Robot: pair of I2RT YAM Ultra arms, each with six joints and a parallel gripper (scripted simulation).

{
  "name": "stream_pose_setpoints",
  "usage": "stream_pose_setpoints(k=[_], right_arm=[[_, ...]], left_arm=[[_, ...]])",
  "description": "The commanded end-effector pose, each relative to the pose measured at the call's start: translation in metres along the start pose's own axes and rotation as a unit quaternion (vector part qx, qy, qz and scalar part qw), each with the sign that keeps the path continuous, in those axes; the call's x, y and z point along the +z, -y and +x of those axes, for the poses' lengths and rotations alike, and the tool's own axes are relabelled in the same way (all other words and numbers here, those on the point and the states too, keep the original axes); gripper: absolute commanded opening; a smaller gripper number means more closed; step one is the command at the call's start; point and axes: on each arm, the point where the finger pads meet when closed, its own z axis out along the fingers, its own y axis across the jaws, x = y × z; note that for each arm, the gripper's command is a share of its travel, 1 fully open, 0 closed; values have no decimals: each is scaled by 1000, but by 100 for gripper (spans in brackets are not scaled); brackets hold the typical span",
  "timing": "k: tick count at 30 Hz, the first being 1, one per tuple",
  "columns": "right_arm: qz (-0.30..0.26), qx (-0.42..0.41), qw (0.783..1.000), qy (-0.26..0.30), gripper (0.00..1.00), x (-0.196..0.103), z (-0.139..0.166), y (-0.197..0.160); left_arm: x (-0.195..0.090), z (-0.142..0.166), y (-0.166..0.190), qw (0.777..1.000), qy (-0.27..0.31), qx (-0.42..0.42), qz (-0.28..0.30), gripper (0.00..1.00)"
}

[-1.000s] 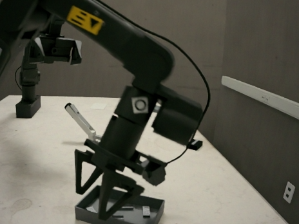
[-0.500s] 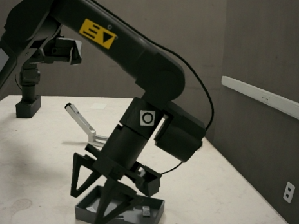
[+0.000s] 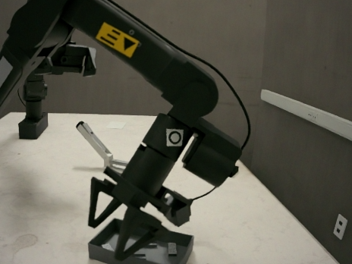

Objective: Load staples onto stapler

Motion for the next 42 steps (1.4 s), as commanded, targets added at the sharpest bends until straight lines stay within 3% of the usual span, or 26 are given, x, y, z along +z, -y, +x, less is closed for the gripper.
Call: stream_pose_setpoints(k=[1, 14, 21, 27, 42], right_arm=[[9, 12, 999, 38, 100, -20, -13, -10], [22, -5, 999, 35, 100, -20, -11, -4], [111, -126, 985, 47, 100, -38, -32, 34], [135, -169, 976, 35, 100, -38, -38, 50], [132, -176, 975, 32, 100, -38, -39, 52]], left_arm=[[-2, -7, -2, 1000, 9, 0, -1, 100], [-2, -7, -2, 1000, 9, 0, -1, 100], [-2, -7, -2, 1000, 9, 0, -1, 100], [-2, -7, -2, 1000, 9, 0, -1, 100], [-2, -7, -2, 1000, 9, 0, -1, 100]])
